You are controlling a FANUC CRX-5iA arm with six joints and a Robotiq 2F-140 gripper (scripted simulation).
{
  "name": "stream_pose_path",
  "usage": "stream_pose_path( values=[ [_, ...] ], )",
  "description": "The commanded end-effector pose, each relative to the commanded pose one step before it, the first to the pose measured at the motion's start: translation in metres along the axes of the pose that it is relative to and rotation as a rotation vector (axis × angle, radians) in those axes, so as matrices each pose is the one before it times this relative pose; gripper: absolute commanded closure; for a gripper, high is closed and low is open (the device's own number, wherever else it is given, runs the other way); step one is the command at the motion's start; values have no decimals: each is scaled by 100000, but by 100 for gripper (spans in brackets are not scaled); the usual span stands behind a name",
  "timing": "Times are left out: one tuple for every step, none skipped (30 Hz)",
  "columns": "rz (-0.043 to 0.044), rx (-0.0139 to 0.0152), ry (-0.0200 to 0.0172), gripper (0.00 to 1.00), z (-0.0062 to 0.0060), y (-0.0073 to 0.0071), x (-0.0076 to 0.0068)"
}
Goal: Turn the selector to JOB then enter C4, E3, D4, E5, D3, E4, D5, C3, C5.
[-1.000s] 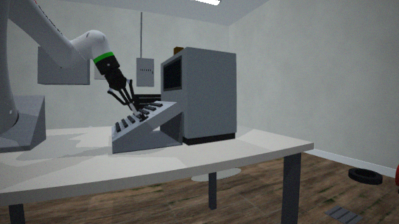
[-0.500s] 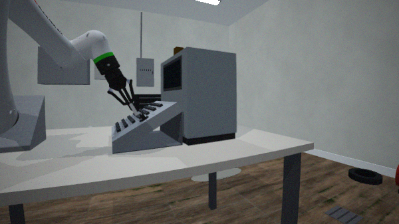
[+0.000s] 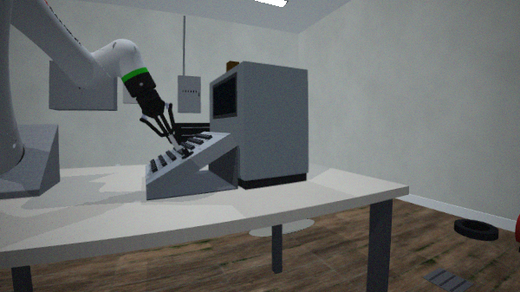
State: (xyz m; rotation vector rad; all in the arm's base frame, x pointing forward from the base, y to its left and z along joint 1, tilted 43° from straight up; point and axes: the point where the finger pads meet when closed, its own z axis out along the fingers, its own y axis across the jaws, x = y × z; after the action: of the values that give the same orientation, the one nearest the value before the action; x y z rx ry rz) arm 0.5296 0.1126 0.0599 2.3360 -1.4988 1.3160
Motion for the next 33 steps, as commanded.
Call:
stream_pose_path(
  values=[
    [15,12,-38,100,-164,-24,-13],
    [0,-1,-1,100,-97,1,0],
    [0,-1,-1,100,-113,1,0],
    [1,1,2,100,-128,-1,0],
    [0,0,0,100,-142,0,0],
    [-1,-2,-2,100,-154,1,-1],
    [0,0,0,100,0,0,0],
    [0,0,0,100,0,0,0],
    [1,2,2,100,-166,-1,1],
    [0,0,0,100,-175,0,0],
    [0,-1,-1,100,-182,0,0],
    [1,1,1,100,-187,-1,0],
    [-1,-2,-2,100,-189,1,-1],
    [1,2,2,100,-190,-1,0],
    [0,-1,-1,100,-188,0,0],
    [0,0,0,100,-183,0,0],
    [0,1,1,100,-177,-1,0],
    [-1,-2,-2,100,-168,1,0],
    [1,1,1,100,-158,-1,0],
    [0,0,0,100,-145,0,0],
    [-1,-1,-1,100,-131,1,0],
    [0,0,0,100,-117,0,0],
    [1,1,1,100,-101,-1,0],
    [0,0,0,100,0,0,0],
    [0,0,0,100,0,0,0],
    [0,0,0,100,-84,0,0],
    [0,0,0,100,-68,0,0],
    [0,0,-1,100,-52,0,0],
    [0,0,-1,100,-37,0,0],
    [0,0,0,100,-24,0,0],
    [0,0,0,100,-13,0,0],
    [0,0,0,100,-5,0,0],
    [0,0,0,100,-1,0,0]
  ],
)
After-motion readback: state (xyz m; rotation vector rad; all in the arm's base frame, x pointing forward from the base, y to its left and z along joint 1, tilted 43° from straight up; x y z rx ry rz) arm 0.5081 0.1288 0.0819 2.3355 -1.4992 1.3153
